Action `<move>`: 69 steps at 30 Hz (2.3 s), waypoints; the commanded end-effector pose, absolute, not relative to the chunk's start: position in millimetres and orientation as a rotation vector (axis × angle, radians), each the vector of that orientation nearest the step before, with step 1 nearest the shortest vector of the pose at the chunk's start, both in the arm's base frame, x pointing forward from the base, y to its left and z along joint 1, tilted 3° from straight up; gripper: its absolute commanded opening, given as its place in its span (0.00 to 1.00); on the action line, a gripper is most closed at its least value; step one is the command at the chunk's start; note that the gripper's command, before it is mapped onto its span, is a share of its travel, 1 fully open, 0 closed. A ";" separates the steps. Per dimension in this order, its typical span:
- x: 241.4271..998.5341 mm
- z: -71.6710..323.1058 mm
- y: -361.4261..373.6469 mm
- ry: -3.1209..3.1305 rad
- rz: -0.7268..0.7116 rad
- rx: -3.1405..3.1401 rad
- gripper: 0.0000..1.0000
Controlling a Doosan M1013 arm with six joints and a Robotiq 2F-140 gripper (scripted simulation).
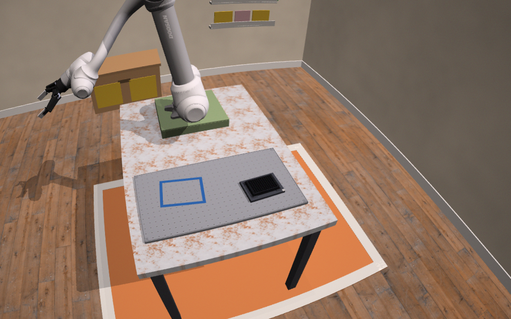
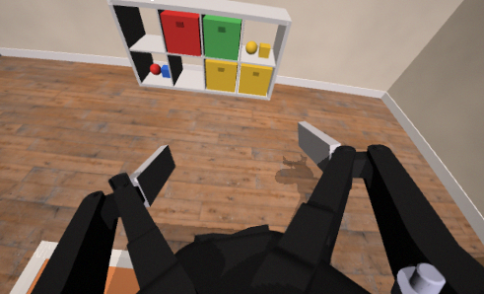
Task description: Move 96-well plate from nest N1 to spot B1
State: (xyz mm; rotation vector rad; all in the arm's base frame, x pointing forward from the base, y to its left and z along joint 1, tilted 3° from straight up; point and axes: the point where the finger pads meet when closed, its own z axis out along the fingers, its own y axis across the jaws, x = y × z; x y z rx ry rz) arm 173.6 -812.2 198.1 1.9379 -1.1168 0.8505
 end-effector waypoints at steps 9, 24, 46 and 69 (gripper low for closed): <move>173.7 198.2 -812.2 -1.117 0.851 1.938 1.00; 206.7 191.6 -802.8 -1.015 0.827 2.047 1.00; 299.2 173.2 -769.9 -0.871 0.796 2.178 1.00; 381.7 156.7 -726.9 -0.651 0.749 2.340 1.00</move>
